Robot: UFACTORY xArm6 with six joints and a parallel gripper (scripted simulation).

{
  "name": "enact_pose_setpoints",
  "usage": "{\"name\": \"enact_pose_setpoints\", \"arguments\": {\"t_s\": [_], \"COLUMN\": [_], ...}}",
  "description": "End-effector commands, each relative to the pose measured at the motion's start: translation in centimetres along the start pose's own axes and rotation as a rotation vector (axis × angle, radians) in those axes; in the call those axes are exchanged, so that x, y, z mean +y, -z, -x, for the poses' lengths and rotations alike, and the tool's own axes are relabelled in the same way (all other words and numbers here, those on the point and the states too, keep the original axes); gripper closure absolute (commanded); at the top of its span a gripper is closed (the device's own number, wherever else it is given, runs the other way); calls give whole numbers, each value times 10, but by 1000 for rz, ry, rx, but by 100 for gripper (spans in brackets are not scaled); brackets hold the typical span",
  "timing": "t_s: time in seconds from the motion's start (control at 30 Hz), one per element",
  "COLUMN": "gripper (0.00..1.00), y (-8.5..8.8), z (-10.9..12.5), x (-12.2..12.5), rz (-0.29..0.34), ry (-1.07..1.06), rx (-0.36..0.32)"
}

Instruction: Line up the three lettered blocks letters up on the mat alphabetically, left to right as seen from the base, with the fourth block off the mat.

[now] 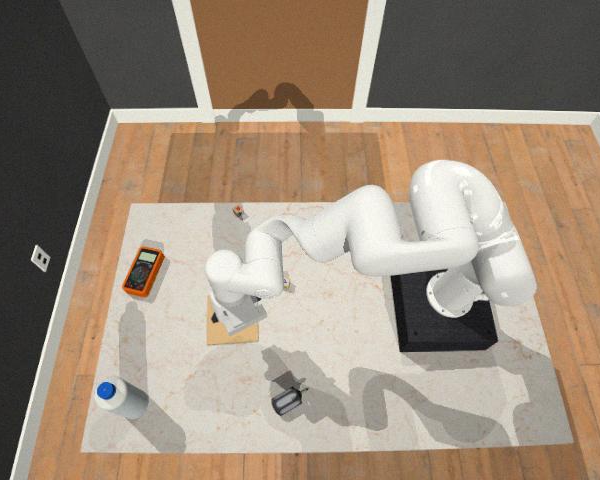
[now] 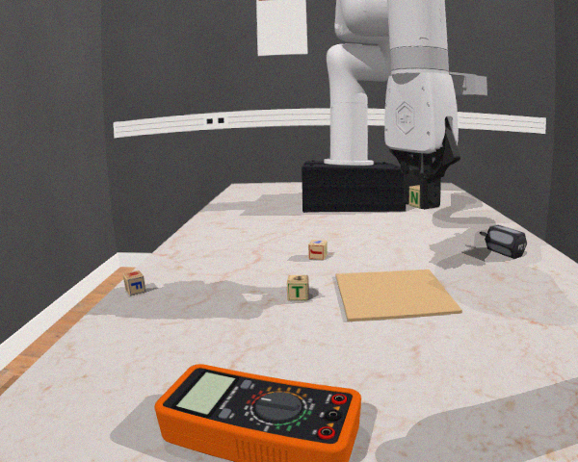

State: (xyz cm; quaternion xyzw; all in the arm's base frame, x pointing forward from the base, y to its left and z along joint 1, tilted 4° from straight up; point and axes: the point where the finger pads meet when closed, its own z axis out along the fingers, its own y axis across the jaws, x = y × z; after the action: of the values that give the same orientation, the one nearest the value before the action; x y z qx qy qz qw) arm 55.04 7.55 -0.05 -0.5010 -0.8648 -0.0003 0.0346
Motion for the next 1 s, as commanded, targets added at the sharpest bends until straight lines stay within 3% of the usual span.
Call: {"name": "enact_pose_setpoints", "arguments": {"t_s": [0.0,0.57,0.97], "gripper": [77,77,77], "y": [2,-1,-1], "z": [5,13,13], "x": [11,28,30], "rz": [-4,-3,-3], "ry": [-139,-428,-453], "rx": [-9,-10,-10]}}
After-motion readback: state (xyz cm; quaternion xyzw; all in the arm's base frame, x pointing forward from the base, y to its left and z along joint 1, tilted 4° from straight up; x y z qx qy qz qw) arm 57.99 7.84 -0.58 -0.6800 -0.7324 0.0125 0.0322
